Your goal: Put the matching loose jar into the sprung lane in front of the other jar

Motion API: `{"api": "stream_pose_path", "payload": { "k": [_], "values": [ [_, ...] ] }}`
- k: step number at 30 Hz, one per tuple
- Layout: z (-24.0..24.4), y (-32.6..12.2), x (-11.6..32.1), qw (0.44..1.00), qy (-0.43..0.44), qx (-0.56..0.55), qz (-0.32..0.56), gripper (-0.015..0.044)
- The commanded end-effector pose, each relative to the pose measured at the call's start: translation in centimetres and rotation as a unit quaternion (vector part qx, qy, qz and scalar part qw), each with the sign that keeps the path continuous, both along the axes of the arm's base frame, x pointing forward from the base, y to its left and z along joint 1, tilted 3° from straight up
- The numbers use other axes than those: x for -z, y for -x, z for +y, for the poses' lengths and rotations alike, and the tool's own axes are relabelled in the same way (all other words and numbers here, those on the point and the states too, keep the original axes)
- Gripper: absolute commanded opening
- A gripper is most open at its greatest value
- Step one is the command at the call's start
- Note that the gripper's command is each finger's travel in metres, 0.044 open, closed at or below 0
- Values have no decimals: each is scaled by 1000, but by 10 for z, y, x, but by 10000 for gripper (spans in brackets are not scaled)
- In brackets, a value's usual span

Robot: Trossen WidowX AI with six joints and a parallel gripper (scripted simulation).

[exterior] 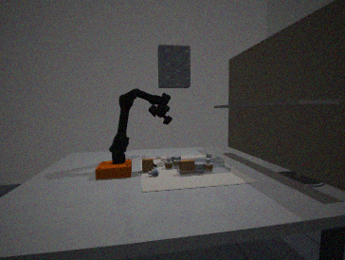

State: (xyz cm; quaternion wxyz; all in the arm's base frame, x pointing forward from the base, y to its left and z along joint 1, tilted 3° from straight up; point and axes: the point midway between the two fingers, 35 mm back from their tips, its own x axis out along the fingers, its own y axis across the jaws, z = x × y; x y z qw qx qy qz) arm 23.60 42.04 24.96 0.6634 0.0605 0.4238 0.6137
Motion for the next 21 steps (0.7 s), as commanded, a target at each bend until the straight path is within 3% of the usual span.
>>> {"api": "stream_pose_path", "payload": {
  "k": [1,11,21],
  "values": [
    [-43,-39,31,995,66,75,1,440],
    [-189,-96,109,935,257,239,40,440],
    [-344,-73,160,827,441,327,121,440]
  ]
}}
